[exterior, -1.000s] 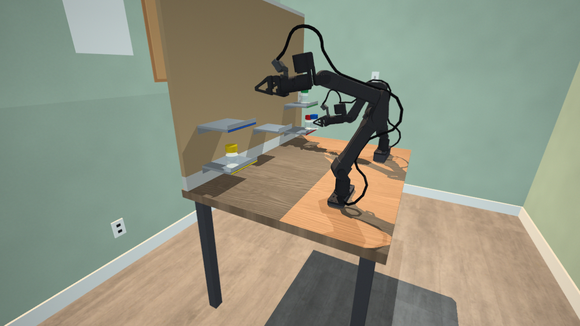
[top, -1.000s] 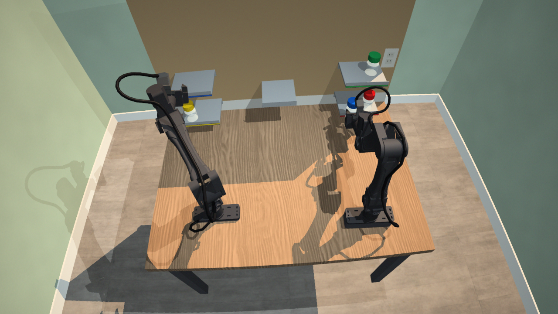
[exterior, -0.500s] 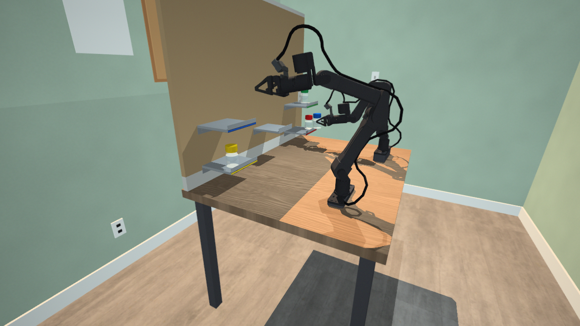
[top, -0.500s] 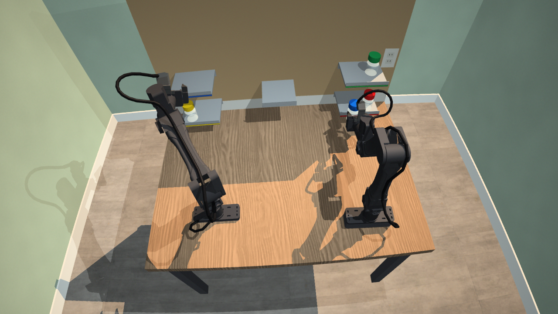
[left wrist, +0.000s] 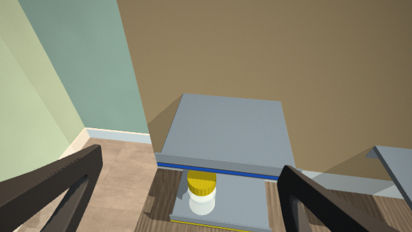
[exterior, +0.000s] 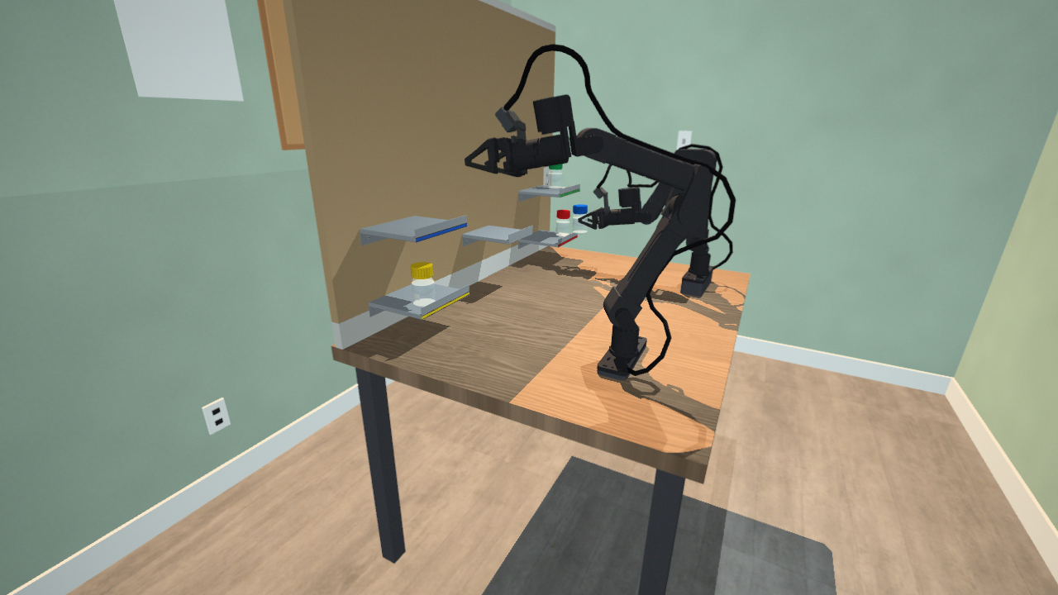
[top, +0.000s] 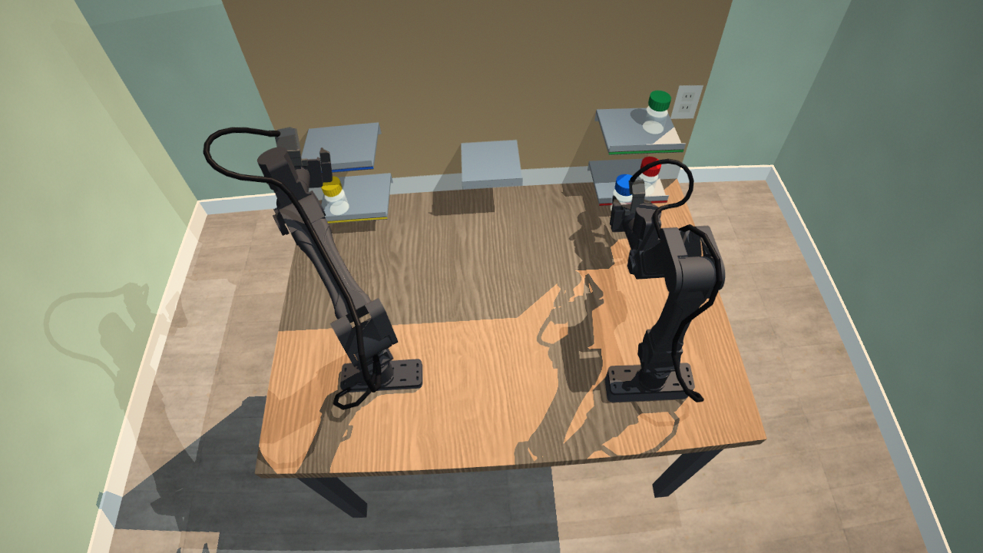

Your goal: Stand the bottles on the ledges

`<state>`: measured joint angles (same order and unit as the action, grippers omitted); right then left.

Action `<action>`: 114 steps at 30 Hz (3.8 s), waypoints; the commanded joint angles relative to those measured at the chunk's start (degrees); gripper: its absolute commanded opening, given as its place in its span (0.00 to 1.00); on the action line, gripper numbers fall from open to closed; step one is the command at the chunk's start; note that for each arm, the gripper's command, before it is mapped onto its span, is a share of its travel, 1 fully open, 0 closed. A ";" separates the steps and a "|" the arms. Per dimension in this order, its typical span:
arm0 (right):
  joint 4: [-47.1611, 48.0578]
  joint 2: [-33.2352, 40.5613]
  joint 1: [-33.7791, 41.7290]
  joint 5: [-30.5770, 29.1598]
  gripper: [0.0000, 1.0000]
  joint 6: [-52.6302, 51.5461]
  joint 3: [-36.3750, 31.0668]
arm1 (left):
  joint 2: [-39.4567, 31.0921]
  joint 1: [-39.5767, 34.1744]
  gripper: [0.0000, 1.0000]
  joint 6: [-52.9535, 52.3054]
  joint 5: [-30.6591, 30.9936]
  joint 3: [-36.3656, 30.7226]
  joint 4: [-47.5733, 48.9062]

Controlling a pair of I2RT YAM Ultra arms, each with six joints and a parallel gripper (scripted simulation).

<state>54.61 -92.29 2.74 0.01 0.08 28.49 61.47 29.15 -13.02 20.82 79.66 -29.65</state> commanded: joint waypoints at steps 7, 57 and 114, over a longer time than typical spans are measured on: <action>2.86 2.03 -0.10 0.17 0.50 -0.22 0.29 | 0.90 -1.65 1.00 0.66 -1.80 2.04 2.07; 2.10 1.51 -0.04 0.04 0.50 -0.07 0.31 | 33.47 -83.57 1.00 4.01 -21.64 4.49 20.37; -9.95 5.64 -0.03 0.04 0.50 -0.07 2.33 | -6.75 -67.70 1.00 3.37 -20.70 14.68 -30.58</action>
<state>48.07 -89.73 2.74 0.01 0.08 28.47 54.00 -39.31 -9.34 -0.56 93.08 -59.27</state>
